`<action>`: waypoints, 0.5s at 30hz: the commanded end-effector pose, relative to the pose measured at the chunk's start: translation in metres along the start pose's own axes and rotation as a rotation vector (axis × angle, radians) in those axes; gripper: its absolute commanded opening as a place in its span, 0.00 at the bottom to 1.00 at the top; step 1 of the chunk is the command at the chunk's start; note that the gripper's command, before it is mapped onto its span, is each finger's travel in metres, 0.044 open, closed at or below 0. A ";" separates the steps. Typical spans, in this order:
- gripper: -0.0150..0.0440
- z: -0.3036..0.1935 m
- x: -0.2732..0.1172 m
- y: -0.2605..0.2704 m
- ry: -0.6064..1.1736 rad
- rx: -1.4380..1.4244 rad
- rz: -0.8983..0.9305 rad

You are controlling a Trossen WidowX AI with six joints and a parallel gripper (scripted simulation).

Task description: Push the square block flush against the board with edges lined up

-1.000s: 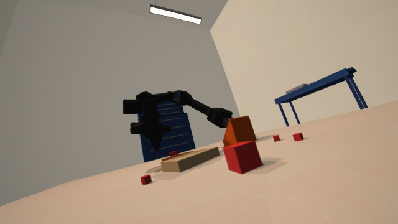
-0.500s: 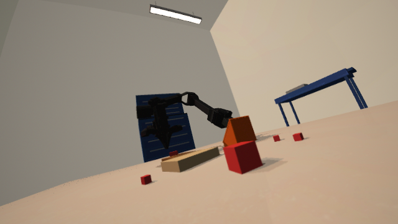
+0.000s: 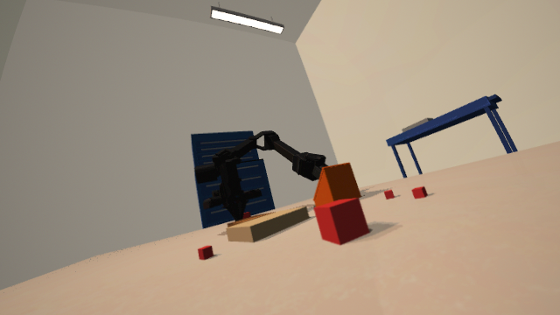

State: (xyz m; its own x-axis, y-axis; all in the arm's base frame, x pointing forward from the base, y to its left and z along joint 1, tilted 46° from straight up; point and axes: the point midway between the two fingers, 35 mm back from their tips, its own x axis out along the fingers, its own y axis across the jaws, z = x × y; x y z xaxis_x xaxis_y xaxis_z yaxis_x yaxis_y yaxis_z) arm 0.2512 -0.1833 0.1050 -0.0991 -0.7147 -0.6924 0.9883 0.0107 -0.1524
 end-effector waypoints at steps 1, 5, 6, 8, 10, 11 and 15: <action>0.25 -0.002 0.006 0.001 0.001 -0.008 0.005; 0.25 -0.006 0.006 0.002 0.002 -0.008 0.005; 0.25 -0.007 0.006 0.002 0.003 -0.008 0.005; 0.25 -0.011 0.006 0.003 0.004 -0.008 0.005; 0.25 -0.014 0.006 0.003 0.004 -0.008 0.005; 0.25 -0.016 0.006 0.003 0.005 -0.008 0.005; 0.25 -0.022 0.006 0.004 0.006 -0.008 0.005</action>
State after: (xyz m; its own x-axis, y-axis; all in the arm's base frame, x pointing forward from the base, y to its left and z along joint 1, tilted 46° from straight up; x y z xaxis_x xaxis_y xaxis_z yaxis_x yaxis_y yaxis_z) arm 0.2529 -0.1758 0.0927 -0.0858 -0.7154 -0.6934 0.9893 0.0214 -0.1445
